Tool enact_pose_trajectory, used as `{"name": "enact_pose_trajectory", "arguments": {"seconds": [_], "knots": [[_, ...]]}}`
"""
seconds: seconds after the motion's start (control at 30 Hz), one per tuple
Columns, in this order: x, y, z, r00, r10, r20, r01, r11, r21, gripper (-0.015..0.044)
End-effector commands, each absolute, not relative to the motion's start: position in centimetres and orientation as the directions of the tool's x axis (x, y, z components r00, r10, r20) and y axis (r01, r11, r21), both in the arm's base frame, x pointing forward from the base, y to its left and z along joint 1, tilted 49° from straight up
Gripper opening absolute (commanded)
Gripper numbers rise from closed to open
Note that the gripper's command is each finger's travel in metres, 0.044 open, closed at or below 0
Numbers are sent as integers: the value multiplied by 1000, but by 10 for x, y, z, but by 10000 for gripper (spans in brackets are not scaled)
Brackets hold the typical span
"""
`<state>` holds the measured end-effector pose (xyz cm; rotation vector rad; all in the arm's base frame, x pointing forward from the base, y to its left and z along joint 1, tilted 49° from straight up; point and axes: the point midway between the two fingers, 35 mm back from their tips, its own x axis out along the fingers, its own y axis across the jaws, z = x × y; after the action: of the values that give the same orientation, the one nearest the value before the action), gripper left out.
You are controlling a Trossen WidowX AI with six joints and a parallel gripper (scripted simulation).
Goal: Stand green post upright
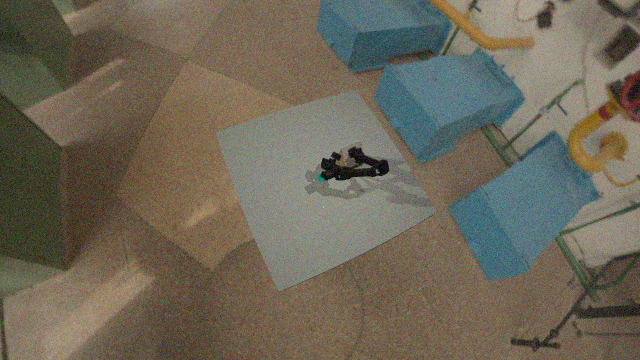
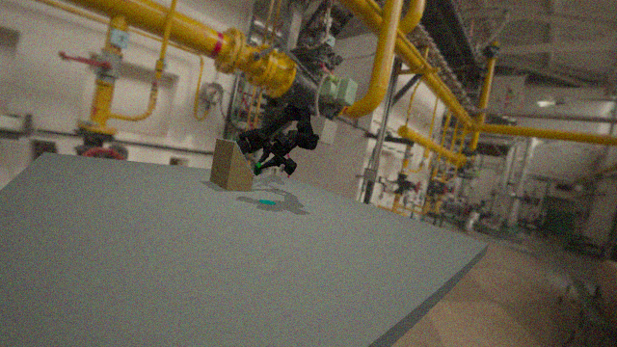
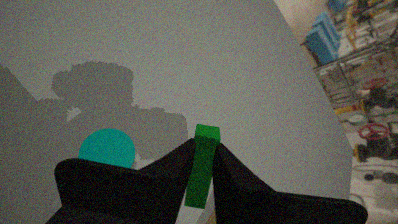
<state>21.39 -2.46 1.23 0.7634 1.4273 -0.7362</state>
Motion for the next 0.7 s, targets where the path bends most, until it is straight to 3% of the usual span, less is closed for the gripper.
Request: {"name": "enact_pose_trajectory", "arguments": {"seconds": [0.0,0.67], "knots": [[212,-25,12,27,-15,-1000,827,562,14,23],[214,-26,13,95,-128,-987,846,534,12,23]]}}
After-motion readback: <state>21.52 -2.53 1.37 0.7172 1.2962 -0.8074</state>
